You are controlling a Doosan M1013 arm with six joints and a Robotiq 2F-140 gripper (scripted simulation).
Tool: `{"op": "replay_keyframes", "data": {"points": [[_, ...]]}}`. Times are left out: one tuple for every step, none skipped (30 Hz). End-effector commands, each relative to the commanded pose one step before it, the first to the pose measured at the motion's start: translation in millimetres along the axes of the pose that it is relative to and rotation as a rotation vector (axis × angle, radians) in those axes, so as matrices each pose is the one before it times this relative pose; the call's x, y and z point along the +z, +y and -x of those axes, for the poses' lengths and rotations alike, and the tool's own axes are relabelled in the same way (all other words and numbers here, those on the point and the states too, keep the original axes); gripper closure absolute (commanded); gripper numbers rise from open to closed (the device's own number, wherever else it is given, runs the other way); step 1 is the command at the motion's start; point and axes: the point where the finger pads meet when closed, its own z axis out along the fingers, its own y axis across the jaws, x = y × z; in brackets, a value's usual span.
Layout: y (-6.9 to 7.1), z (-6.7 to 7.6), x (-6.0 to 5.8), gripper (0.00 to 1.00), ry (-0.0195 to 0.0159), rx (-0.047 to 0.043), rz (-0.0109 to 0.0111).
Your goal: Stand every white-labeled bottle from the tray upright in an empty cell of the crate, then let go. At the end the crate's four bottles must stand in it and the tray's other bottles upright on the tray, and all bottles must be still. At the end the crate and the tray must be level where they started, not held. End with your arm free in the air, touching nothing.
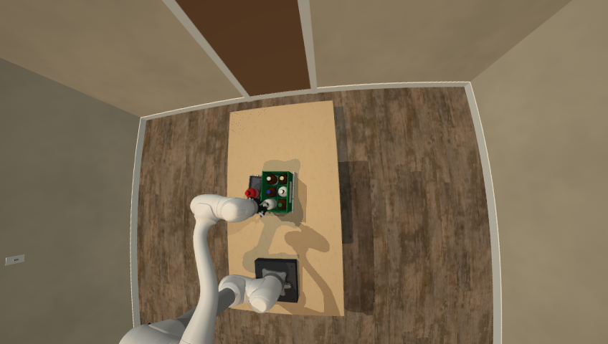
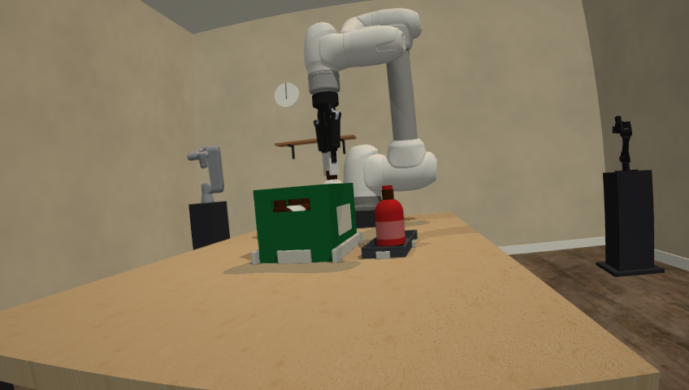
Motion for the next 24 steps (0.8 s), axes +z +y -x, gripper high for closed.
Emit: {"op": "replay_keyframes", "data": {"points": [[0.01,0.03,-0.09,1.0,-0.00009,-0.00002,-0.00018],[0.0,0.0,0.0,1.0,0.0,0.0,0.0],[0.0,0.0,0.0,1.0,0.0,0.0,0.0],[0.0,0.0,0.0,1.0,0.0,0.0,0.0],[0.0,0.0,0.0,1.0,0.0,0.0,0.0],[0.0,0.0,0.0,1.0,0.0,0.0,0.0],[0.0,0.0,0.0,1.0,0.0,0.0,0.0],[0.0,0.0,0.0,1.0,0.0,0.0,0.0],[0.0,0.0,0.0,1.0,0.0,0.0,0.0],[0.0,0.0,0.0,1.0,0.0,0.0,0.0],[0.0,0.0,0.01,1.0,0.0,0.0,0.0],[0.0,0.0,0.03,1.0,0.0,0.0,0.0],[0.0,0.0,0.06,1.0,0.0,0.0,0.0],[0.0,0.0,0.1,1.0,0.0,0.0,0.0],[0.0,0.0,0.14,1.0,0.0,0.0,0.0],[0.0,0.0,0.19,1.0,0.0,0.0,0.0],[0.0,0.0,0.24,1.0,0.0,0.0,0.0],[0.0,0.0,0.3,1.0,0.0,0.0,0.0],[0.0,0.0,0.36,1.0,0.0,0.0,0.0],[0.0,0.0,0.42,1.0,0.0,0.0,0.0],[0.0,0.0,0.48,1.0,0.0,0.0,0.0],[0.0,0.0,0.0,1.0,0.0,0.0,0.0],[0.0,0.0,0.0,1.0,0.0,0.0,0.0],[0.0,0.0,0.55,1.0,0.0,0.0,0.0]]}}
